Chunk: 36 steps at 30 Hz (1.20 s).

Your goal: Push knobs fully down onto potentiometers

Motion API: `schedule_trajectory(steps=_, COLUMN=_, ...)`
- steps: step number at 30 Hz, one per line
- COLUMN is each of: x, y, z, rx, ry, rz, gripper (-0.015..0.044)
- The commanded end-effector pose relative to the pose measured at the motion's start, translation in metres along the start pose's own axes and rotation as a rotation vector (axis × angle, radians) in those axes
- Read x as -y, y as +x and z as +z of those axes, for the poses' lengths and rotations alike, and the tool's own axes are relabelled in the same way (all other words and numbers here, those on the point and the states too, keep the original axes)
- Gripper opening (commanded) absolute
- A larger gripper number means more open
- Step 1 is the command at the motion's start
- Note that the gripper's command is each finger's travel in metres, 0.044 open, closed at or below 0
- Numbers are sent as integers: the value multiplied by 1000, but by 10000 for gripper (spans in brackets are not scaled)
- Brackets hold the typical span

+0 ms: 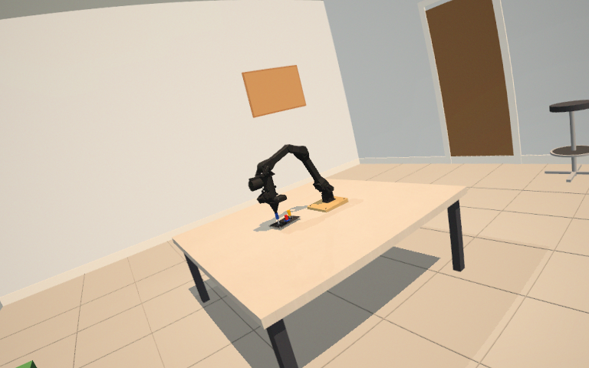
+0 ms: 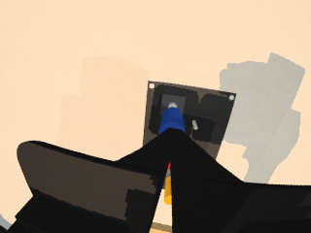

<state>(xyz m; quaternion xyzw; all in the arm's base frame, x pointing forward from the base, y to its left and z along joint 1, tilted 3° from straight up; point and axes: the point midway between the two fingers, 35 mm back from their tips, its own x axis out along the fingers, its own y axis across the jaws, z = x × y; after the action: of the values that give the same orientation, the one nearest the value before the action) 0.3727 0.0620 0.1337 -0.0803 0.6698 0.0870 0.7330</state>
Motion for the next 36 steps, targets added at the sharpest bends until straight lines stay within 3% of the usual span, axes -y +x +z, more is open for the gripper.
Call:
schedule_trajectory(steps=1, x=-1, y=4, z=0, rx=-2, ry=5, rz=4, gripper=0)
schedule_trajectory(steps=36, x=-1, y=22, z=0, rx=-2, ry=5, rz=4, gripper=0)
